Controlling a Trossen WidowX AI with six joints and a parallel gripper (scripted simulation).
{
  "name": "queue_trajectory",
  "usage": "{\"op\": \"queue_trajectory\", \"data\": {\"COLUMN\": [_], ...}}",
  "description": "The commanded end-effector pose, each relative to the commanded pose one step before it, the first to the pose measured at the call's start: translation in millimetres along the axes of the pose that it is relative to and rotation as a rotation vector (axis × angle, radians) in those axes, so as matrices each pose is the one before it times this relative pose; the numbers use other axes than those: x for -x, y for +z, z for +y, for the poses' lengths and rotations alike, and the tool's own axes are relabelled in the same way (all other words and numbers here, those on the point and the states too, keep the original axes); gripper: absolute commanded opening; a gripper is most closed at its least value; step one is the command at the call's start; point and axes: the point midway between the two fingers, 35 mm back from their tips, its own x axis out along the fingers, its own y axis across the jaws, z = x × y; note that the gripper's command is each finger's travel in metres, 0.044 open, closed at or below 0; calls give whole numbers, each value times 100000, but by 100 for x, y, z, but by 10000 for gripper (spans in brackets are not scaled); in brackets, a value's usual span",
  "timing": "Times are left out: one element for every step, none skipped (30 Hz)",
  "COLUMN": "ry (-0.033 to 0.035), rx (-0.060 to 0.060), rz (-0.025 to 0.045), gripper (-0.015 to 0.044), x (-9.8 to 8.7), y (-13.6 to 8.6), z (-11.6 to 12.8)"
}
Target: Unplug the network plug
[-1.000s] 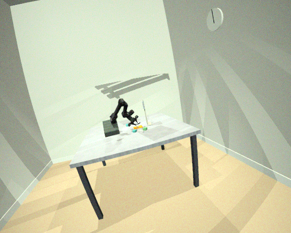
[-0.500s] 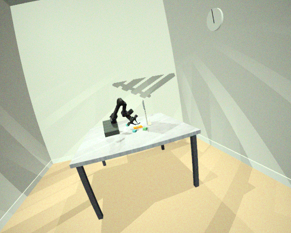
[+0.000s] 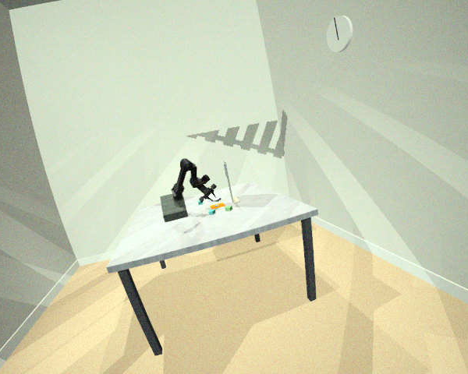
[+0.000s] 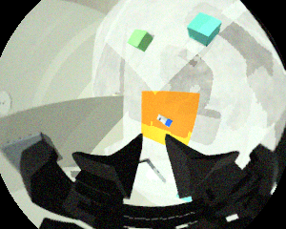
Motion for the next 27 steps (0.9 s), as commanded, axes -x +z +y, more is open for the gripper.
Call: {"op": "queue_trajectory", "data": {"ry": [435,-16,-15,-14,-13,-13,-12,-11,-10,-9,-8,-7,-6,-5,-5,-4,-3,-2,-1,0,1,2,3,4,5,6,7], "rx": [-1252,-8,-7,-7,-6,-6,-5,-5,-4,-4,-3,-3,-2,-2,-1,-1,0,0,1,1,1,2,2,3,3,4,4], "rz": [-502,20,18,17,16,15,14,13,12,11,9,8,7,6,5,4,3,2,1,0,-1,-2,-3,-4,-5,-6,-7], "gripper": [156,156,156,156,156,156,156,156,156,156,156,156,156,156,156,156,156,156,156,156,156,156,156,156,156,156,156], "x": [215,78,79,79,80,81,81,82,83,84,84,85,86,86,87,88,88,89,90,90,91,92,92,93,94,94,95], "y": [96,-12,-11,-10,-10,-9,-9,-8,-8,-7,-7,-6,-6,-5,-5,-4,-3,-3,-2,-2,-1,-1,0,1,1,2,2], "z": [519,62,61,61,61,60,60,60,59,59,59,58,58,58,57,57,57,56,56,56,55,55,54,54,54,53,53]}}
